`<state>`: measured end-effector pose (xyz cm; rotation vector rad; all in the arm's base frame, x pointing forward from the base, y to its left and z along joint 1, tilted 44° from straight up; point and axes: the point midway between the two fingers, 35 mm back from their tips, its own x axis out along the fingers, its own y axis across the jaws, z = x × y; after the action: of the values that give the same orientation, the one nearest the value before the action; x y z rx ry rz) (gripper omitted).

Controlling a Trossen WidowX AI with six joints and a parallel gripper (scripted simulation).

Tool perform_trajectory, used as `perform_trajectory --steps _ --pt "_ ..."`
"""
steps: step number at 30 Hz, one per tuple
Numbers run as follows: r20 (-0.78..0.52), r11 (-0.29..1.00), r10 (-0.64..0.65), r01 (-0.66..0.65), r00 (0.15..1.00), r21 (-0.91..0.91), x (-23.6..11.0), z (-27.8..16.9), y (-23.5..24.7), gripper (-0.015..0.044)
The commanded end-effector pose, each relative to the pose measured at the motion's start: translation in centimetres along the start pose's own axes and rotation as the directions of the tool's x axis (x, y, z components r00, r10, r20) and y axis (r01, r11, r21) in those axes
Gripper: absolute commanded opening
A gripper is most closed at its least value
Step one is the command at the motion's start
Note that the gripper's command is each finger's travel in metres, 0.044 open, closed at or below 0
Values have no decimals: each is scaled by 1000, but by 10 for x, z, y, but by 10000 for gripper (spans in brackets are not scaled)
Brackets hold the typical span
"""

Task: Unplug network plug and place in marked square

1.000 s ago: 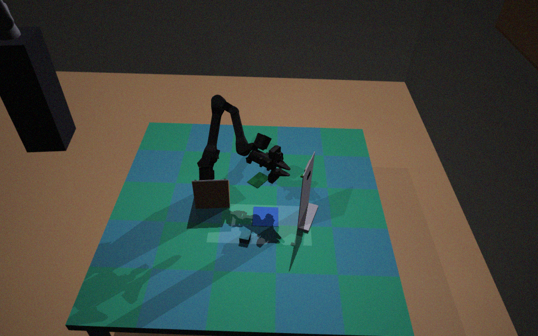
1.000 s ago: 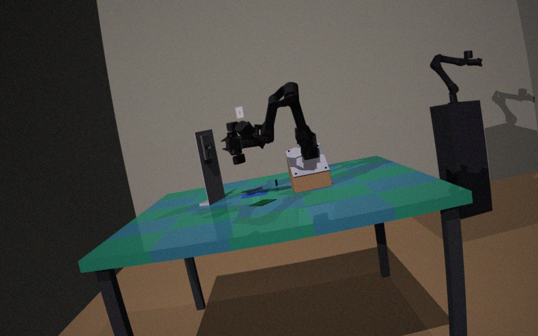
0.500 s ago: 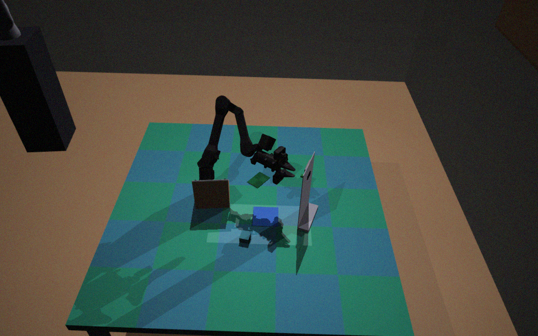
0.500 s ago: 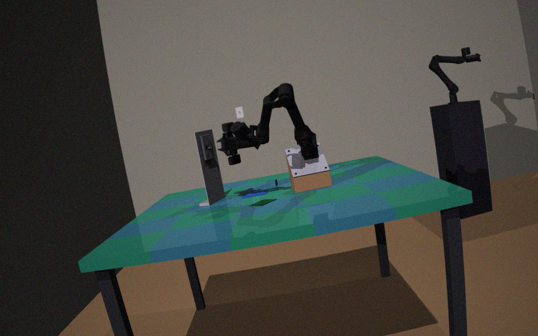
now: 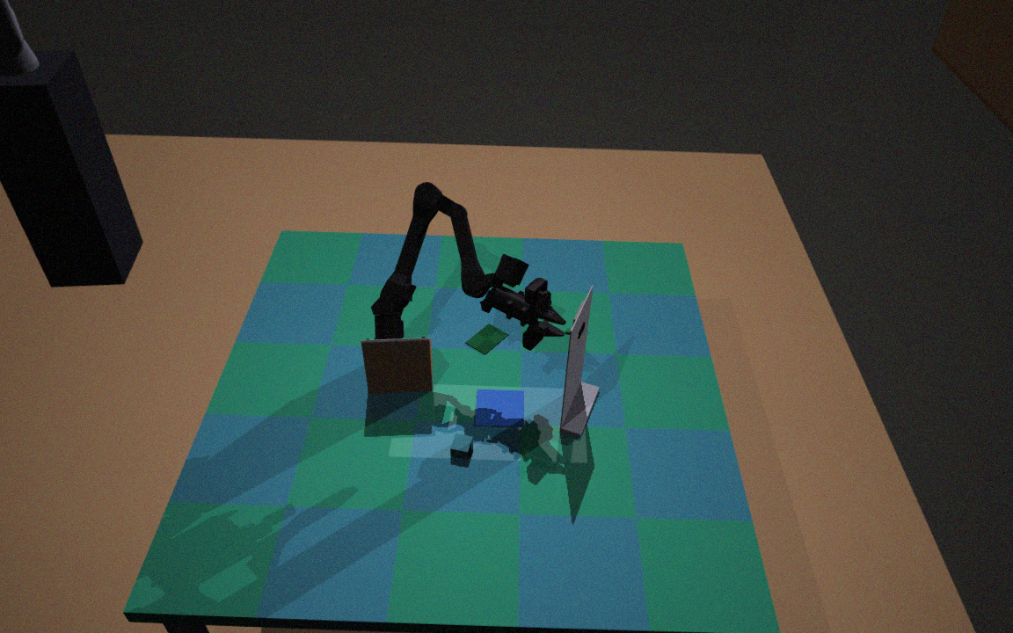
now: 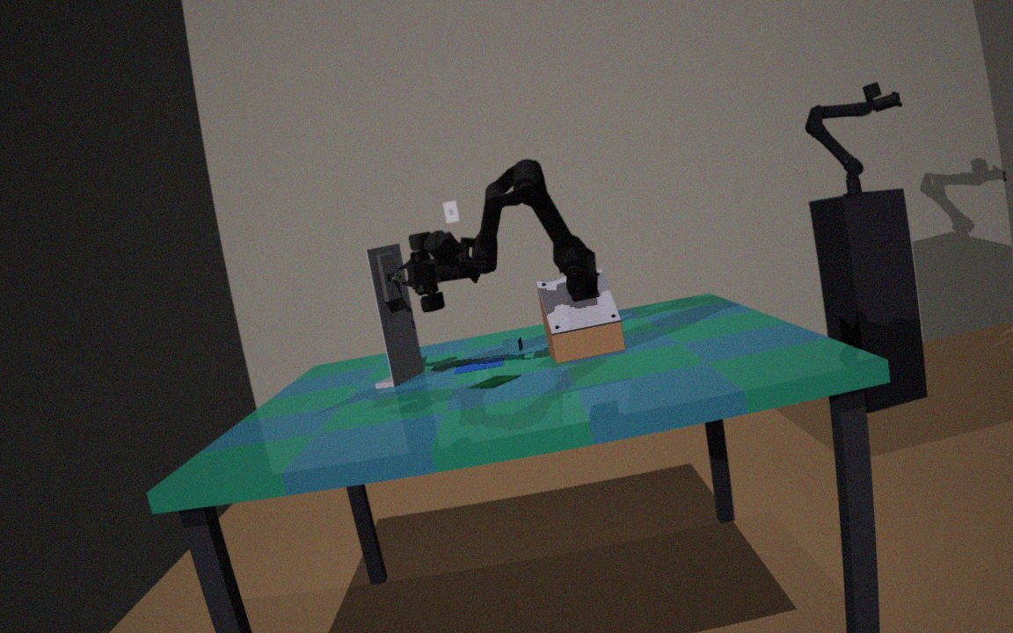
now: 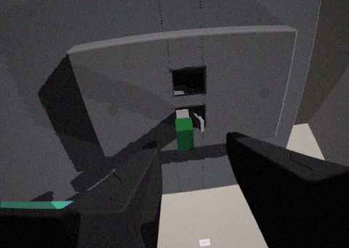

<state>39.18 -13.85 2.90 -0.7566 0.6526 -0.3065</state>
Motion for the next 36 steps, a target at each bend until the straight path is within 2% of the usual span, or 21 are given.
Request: perform_trajectory --steps 1,9,11,26,36 --pt "3 1000 2 -2 1000 -4 8 2 1 156" --pt "3 1000 1 -1 1000 -4 18 4 1 156" --pt "3 1000 1 -1 1000 -4 18 4 1 104" --pt "3 1000 1 -1 1000 -4 18 4 1 4" --pt "3 1000 1 -1 1000 -4 14 3 1 0"
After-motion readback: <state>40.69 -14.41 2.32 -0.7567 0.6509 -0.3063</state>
